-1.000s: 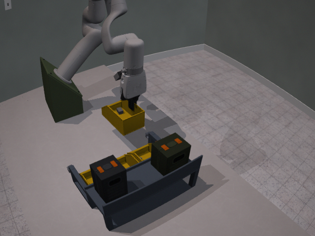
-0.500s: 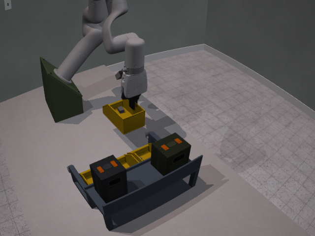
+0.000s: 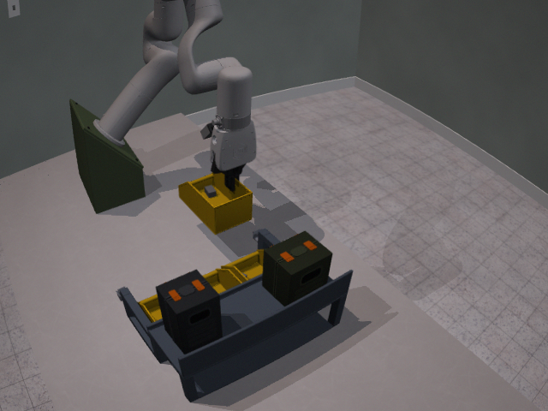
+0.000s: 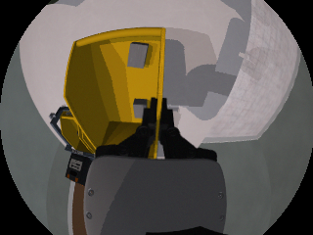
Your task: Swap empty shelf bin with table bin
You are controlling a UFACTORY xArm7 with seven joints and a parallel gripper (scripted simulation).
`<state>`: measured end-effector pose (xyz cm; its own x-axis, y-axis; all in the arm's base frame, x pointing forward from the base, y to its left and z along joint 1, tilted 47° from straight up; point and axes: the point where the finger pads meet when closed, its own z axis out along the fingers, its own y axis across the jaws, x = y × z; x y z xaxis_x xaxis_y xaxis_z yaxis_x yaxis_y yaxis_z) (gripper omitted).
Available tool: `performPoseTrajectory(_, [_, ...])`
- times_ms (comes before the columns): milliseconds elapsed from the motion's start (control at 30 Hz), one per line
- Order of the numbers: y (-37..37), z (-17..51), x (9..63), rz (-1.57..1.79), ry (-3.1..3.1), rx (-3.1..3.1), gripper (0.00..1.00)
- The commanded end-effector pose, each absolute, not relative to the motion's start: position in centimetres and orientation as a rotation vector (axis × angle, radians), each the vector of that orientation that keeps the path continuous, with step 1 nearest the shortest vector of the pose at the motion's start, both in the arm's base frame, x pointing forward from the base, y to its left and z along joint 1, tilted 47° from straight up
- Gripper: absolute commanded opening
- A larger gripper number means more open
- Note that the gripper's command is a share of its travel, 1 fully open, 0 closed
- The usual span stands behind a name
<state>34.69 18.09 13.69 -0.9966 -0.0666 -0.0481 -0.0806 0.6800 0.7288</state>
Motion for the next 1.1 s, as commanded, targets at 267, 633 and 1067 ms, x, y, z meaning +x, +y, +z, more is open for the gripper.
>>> performPoseTrajectory(267, [19.2,12.7,34.8,1.242,2.861,-0.123,0.00])
performPoseTrajectory(633, [21.6,10.5,34.8,1.242,2.861,-0.123,0.00])
performPoseTrajectory(1067, [23.3,8.8,34.7,1.242,2.861,-0.123,0.00])
